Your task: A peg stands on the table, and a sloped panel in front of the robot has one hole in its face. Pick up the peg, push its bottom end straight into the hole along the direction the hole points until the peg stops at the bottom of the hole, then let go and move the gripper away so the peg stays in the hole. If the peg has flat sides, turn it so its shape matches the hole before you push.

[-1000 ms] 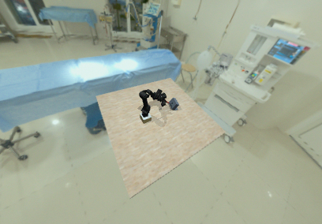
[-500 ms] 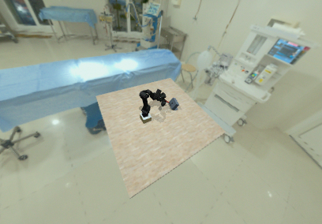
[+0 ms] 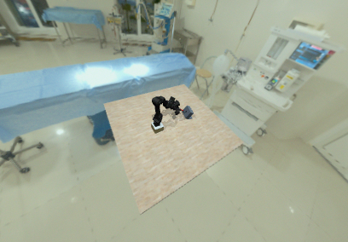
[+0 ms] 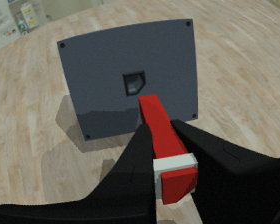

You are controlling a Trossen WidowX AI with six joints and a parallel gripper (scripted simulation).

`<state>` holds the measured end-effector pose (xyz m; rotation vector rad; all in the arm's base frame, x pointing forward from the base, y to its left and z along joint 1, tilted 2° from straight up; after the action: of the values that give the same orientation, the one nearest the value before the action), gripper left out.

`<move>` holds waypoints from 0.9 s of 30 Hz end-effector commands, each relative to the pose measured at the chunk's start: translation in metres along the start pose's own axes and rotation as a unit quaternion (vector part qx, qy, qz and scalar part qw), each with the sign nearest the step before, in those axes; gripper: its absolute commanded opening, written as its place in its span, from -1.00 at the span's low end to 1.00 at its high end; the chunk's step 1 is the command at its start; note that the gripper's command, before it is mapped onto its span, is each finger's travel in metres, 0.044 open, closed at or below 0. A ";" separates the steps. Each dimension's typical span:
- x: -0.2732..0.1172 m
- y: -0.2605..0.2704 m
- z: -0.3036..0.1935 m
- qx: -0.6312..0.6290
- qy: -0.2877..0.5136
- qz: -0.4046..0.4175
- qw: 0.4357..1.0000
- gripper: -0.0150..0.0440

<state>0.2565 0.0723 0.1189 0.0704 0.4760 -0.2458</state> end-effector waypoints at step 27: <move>0.021 0.001 -0.006 -0.022 -0.018 0.009 1.000 -0.49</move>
<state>0.2719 0.0698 0.1081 0.0365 0.4396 -0.2244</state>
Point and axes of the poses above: the point midway between the two fingers, 35 mm back from their tips, its own x axis out along the fingers, its own y axis across the jaws, z = x × y, the point moved 7 cm from there along -x, back along the fingers, and after that the axes turned 3 degrees about -x, right-handed, at the moved point
